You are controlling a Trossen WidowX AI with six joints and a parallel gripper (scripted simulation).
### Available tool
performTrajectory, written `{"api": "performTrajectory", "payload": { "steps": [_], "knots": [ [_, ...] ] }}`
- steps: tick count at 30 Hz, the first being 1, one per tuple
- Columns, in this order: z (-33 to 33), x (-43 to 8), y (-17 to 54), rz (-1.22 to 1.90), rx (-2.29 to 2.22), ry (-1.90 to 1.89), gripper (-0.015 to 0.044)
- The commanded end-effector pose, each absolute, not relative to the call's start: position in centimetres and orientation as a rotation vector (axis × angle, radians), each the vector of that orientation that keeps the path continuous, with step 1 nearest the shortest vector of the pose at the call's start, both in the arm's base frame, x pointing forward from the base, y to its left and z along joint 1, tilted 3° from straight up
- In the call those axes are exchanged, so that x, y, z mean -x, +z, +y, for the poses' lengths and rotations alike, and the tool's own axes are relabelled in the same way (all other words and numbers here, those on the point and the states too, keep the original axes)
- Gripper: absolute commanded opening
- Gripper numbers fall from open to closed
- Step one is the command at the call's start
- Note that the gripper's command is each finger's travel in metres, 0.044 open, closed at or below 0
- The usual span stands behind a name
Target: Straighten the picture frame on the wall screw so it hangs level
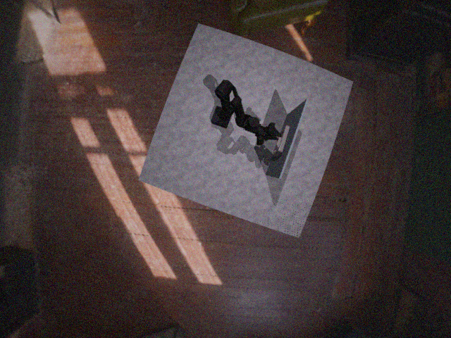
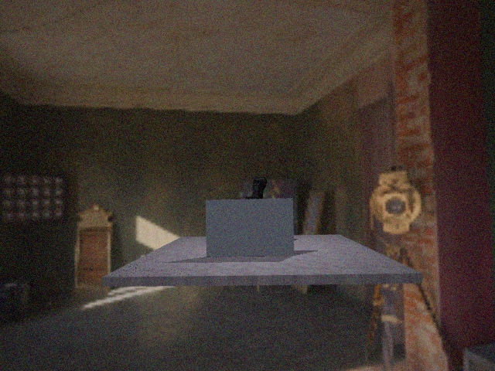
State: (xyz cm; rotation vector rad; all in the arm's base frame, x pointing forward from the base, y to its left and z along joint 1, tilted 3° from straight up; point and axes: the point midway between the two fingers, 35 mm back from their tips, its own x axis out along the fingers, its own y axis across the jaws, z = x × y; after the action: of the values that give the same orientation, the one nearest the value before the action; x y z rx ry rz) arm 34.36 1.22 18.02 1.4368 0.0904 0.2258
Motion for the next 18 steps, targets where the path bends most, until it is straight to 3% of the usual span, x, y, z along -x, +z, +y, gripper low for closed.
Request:
{"api": "performTrajectory", "payload": {
  "steps": [1, 18],
  "knots": [
    [1.3, -35.0, 17.8, 0.094, -1.442, 0.218, 0.0260],
    [1.7, -36.8, 17.9, 0.093, -1.443, 0.219, 0.0260]
  ]
}}
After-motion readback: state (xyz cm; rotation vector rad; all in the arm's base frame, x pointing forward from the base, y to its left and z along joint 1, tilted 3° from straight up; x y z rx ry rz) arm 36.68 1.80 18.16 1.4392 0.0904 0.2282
